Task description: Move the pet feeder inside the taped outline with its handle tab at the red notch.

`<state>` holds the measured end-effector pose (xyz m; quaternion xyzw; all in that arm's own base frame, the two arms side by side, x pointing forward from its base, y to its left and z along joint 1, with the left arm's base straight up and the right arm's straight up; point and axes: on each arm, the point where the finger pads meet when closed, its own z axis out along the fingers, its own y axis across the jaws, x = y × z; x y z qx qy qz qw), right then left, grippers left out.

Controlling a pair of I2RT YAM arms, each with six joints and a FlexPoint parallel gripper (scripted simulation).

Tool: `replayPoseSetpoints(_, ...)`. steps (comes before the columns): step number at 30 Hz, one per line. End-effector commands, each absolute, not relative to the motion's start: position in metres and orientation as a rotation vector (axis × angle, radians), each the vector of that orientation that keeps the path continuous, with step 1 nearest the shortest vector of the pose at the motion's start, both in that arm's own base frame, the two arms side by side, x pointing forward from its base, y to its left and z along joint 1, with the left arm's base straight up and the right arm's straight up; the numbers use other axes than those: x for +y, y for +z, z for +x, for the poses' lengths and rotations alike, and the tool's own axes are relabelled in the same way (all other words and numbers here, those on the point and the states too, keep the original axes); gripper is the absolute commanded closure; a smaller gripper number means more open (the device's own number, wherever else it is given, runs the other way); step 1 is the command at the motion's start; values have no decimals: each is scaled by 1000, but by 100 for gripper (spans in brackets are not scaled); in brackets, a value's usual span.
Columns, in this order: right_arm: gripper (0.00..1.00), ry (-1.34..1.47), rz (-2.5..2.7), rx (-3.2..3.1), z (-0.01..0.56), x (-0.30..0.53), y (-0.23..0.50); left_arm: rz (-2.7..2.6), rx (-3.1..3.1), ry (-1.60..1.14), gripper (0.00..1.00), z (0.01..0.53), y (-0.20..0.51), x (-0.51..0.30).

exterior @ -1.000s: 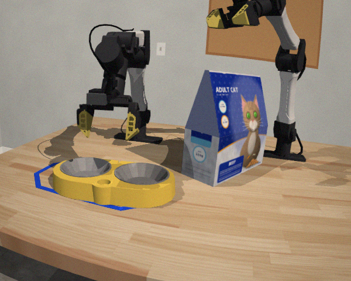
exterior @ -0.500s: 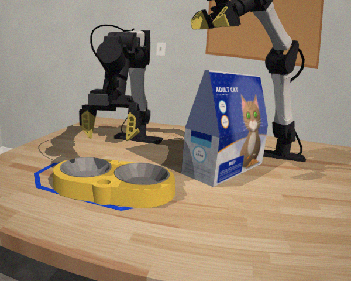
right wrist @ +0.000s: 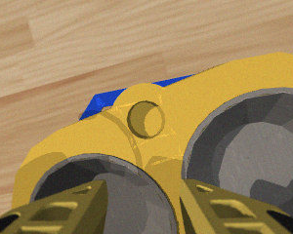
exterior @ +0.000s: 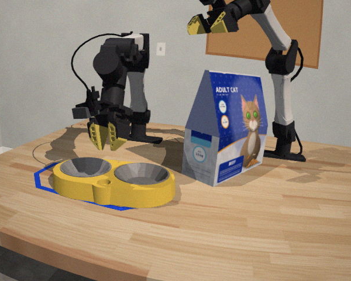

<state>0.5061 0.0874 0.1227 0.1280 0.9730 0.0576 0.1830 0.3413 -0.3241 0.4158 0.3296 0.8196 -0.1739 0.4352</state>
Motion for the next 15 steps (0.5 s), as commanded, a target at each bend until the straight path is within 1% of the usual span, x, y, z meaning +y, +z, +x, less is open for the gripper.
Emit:
replayPoseSetpoints(1,62,204,733,2696,517,90,123,768,2005,-435,0,349,421,-319)
replayPoseSetpoints(10,62,271,1289,2540,531,92,104,755,2020,-423,0,360,395,-318)
replayPoseSetpoints(12,62,271,1289,2540,531,92,104,755,2020,-423,0,360,395,-318)
replayPoseSetpoints(15,62,293,1530,2435,535,93,96,748,2020,-420,0,363,387,-317)
